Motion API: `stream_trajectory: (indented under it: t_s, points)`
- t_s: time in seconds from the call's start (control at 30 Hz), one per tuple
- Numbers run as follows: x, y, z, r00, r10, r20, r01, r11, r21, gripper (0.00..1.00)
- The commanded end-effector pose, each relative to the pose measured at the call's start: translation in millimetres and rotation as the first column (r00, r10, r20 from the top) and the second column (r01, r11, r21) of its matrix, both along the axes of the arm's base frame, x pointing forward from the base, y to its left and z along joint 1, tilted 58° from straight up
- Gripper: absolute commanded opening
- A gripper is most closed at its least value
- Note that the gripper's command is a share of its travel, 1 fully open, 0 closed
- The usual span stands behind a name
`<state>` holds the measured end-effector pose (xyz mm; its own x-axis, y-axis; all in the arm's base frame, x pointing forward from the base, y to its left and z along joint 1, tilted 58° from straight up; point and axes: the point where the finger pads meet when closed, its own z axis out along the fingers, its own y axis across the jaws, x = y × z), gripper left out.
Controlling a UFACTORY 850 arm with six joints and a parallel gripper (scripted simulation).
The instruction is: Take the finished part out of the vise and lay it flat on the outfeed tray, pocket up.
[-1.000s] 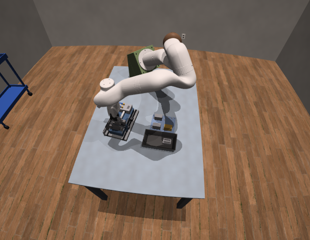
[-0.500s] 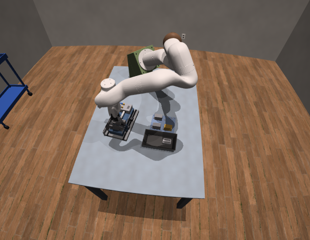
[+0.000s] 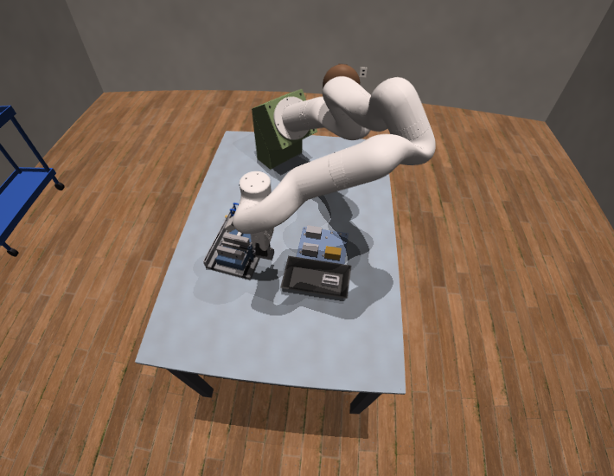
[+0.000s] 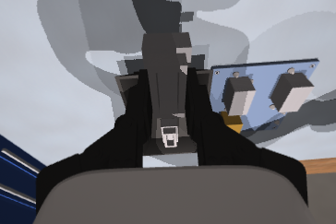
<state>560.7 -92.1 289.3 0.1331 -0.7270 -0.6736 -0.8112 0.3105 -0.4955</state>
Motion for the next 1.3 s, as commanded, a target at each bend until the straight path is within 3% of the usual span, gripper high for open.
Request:
stream_trajectory:
  t_s: [0.0,0.23,0.4,1.27]
  points:
    - [-3,28,31,1.000,0.003,0.007,-0.003,1.000,-0.009,0.00]
    - [-16,81,84,0.999,0.014,0.029,-0.013,1.000,-0.013,0.00]
    - [-20,92,94,0.999,0.016,0.035,-0.015,1.000,-0.012,0.00]
    - [-20,95,95,0.999,0.017,0.036,-0.016,1.000,-0.012,0.00]
